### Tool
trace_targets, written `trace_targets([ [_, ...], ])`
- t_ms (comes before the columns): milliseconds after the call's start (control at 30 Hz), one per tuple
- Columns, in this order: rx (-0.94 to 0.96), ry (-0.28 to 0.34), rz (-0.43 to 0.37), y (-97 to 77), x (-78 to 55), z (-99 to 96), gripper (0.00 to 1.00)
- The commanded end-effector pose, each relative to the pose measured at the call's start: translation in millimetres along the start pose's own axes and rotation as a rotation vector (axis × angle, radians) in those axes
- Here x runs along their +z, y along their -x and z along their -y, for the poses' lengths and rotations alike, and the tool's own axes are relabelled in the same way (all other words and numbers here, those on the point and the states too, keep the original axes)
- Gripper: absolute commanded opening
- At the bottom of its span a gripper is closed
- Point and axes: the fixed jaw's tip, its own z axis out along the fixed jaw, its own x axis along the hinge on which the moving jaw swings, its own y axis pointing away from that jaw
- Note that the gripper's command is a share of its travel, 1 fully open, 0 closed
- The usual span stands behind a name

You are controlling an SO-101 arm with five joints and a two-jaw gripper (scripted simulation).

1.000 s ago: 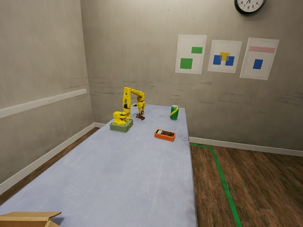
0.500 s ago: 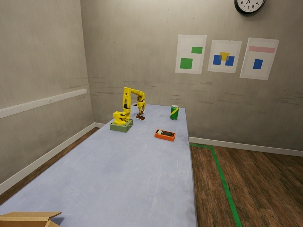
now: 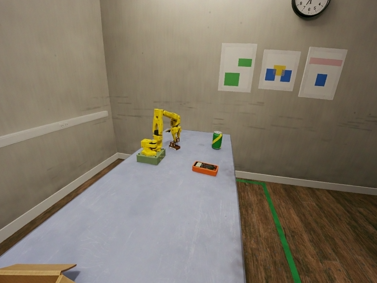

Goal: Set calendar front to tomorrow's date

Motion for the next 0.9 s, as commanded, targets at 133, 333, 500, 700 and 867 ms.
trace_targets([
  [133,0.001,-0.003,0.001,2.2,-1.6,-0.9,0.00],
  [333,0.003,-0.003,0.001,2.1,-1.6,-1.9,0.00],
  [500,0.003,-0.003,0.001,2.1,-1.6,-1.9,0.00],
  [700,0.003,-0.003,0.001,2.1,-1.6,-2.5,0.00],
  [867,0.003,-0.003,0.001,2.0,-1.6,-3.4,0.00],
])
